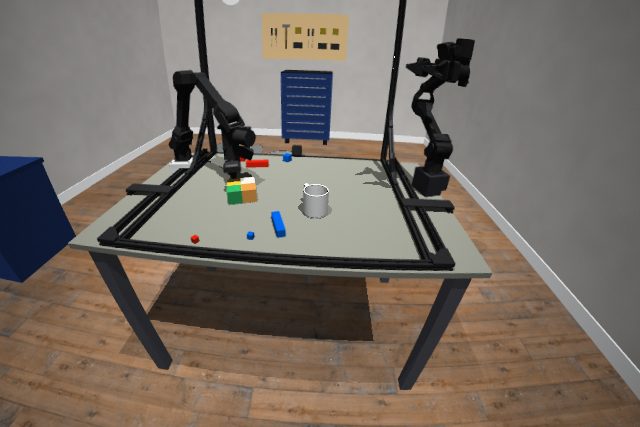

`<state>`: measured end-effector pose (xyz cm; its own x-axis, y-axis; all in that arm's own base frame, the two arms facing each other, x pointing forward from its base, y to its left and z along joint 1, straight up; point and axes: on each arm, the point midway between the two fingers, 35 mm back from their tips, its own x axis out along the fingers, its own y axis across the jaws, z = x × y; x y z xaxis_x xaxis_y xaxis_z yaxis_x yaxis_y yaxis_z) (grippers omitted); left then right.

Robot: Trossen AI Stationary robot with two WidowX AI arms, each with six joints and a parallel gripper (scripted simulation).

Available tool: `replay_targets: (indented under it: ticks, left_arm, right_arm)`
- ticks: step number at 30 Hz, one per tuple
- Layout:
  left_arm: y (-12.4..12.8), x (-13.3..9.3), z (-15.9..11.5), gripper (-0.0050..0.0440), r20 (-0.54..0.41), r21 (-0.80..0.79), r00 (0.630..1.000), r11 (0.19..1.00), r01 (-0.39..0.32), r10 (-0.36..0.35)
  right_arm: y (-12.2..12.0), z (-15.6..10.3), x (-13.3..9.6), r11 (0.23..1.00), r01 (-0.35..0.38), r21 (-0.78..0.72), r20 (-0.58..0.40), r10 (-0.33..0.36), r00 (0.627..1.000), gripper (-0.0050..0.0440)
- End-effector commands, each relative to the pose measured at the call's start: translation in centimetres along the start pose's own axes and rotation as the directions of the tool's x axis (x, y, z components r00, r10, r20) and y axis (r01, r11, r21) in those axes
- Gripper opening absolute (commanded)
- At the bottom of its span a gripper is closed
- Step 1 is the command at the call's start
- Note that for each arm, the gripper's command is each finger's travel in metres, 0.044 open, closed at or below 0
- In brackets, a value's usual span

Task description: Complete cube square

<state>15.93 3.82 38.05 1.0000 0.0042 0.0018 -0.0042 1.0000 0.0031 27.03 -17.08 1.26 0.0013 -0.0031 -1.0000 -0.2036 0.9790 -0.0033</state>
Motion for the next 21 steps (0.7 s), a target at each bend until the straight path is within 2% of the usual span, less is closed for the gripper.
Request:
replay_targets:
  ticks: [1, 21]
  left_arm:
    - [-0.06, -0.01, -0.03, 0.04, 0.0, -0.004, 1.0, 1.0, 0.004, -0.004]
    - [-0.06, -0.01, -0.03, 0.04, 0.0, -0.004, 1.0, 1.0, 0.004, -0.004]
  right_arm:
    - [-0.17, 0.01, 0.05, 1.0, -0.003, -0.005, -0.001, 0.003, 1.0, 0.0]
    - [-0.82, 0.01, 0.05, 1.0, -0.003, -0.005, -0.001, 0.003, 1.0, 0.0]
